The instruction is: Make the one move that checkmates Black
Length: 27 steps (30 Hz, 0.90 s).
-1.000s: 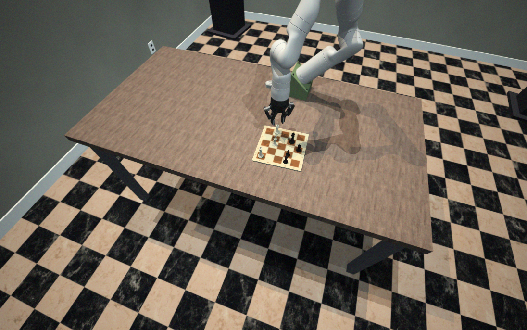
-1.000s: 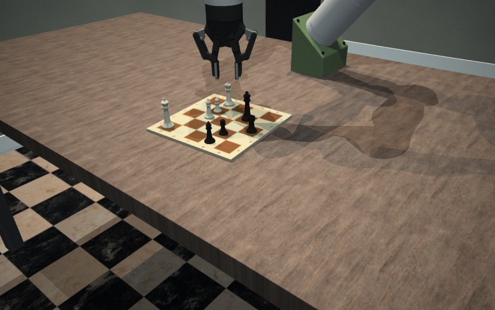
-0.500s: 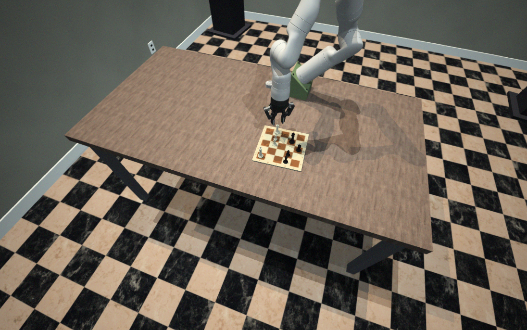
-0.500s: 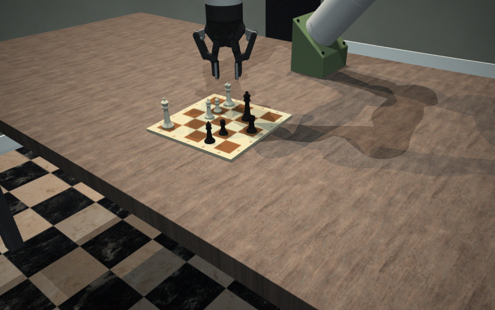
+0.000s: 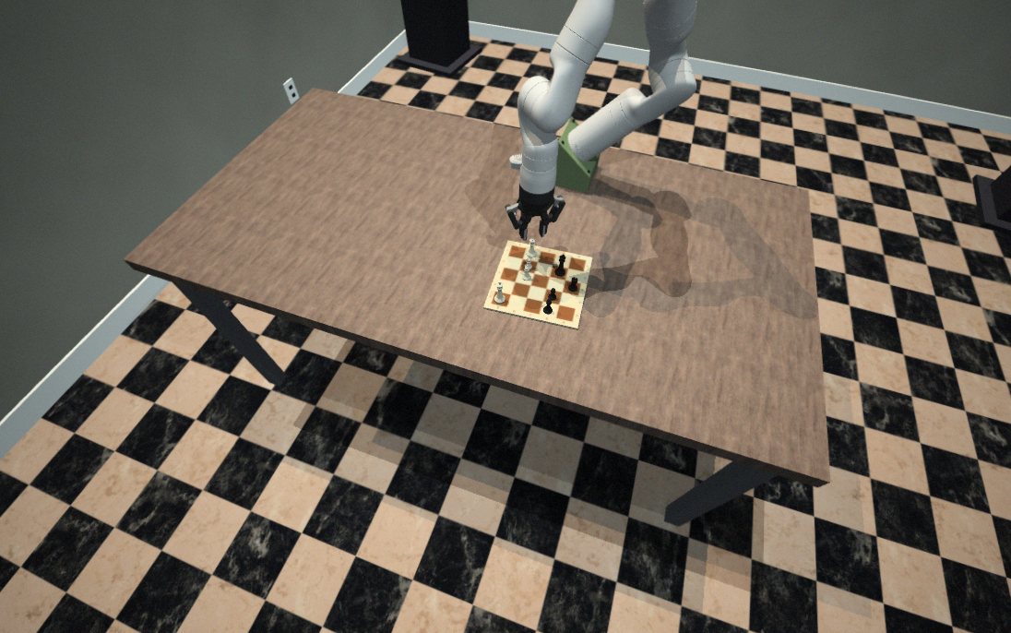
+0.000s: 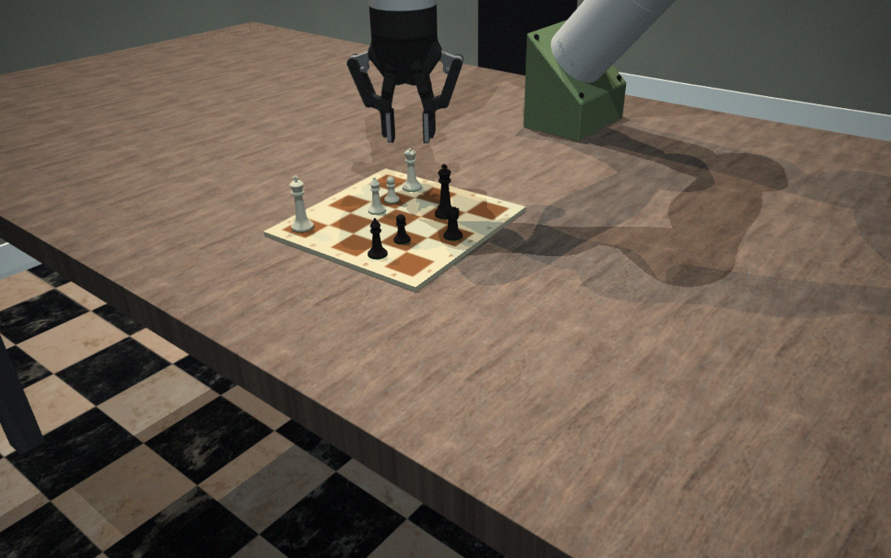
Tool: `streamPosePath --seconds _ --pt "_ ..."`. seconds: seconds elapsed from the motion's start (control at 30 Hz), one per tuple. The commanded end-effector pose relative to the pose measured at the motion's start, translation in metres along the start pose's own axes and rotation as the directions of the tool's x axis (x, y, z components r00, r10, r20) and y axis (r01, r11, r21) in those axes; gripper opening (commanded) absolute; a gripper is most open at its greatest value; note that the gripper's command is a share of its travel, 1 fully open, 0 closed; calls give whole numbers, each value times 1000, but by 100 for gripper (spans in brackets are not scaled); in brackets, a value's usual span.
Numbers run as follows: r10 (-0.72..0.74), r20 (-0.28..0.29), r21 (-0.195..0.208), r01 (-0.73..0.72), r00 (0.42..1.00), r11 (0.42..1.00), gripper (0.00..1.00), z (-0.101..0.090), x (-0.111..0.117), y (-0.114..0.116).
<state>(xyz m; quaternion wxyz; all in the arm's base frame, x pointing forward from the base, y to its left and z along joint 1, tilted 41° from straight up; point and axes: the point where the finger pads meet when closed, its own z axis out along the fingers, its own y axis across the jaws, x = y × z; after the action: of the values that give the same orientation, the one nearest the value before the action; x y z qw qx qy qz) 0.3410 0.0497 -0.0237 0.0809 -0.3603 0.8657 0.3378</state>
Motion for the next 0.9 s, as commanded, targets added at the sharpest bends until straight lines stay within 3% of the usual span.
streamPosePath --seconds 0.0,0.5,0.87 --pt "-4 3 4 4 1000 1000 41 0 -3 -1" --pt "-4 1 -1 4 1000 1000 41 9 -2 2" --pt "-4 1 0 4 1000 1000 41 33 -2 2"
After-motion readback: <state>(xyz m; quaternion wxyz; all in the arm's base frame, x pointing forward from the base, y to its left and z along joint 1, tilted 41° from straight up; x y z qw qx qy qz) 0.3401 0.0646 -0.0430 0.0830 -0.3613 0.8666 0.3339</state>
